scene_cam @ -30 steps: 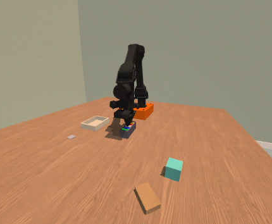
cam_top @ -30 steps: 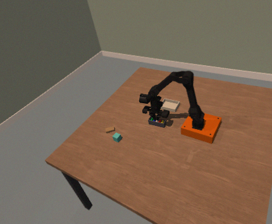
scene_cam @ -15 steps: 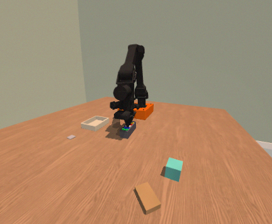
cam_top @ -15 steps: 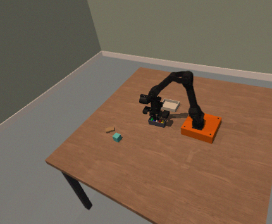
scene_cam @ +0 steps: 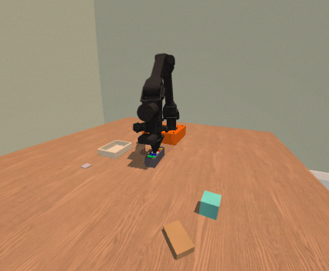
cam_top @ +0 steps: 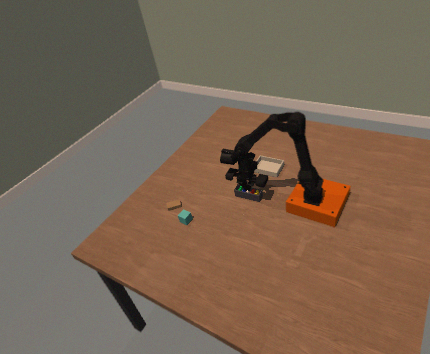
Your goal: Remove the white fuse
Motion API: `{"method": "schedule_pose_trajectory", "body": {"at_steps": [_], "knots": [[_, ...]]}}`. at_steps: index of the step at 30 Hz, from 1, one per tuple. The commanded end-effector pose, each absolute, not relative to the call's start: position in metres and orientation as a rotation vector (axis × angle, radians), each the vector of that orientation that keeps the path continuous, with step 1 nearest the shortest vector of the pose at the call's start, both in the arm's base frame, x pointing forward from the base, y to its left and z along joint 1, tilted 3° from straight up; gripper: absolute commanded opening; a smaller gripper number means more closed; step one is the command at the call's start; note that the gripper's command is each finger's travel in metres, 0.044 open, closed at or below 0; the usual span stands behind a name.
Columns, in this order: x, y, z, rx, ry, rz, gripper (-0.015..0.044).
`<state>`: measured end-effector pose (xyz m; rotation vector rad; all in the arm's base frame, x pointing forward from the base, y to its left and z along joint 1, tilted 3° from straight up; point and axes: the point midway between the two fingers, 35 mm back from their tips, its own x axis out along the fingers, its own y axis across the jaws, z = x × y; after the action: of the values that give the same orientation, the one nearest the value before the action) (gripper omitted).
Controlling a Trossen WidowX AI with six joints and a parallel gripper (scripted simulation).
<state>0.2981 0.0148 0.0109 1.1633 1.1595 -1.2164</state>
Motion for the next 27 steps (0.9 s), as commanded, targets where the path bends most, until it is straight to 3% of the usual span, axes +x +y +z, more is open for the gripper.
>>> {"method": "schedule_pose_trajectory", "body": {"at_steps": [1,27], "knots": [[0.298,0.015,0.014,1.164,1.159,-1.216,0.0],[0.299,0.016,0.026,1.165,1.161,-1.215,0.0]]}}
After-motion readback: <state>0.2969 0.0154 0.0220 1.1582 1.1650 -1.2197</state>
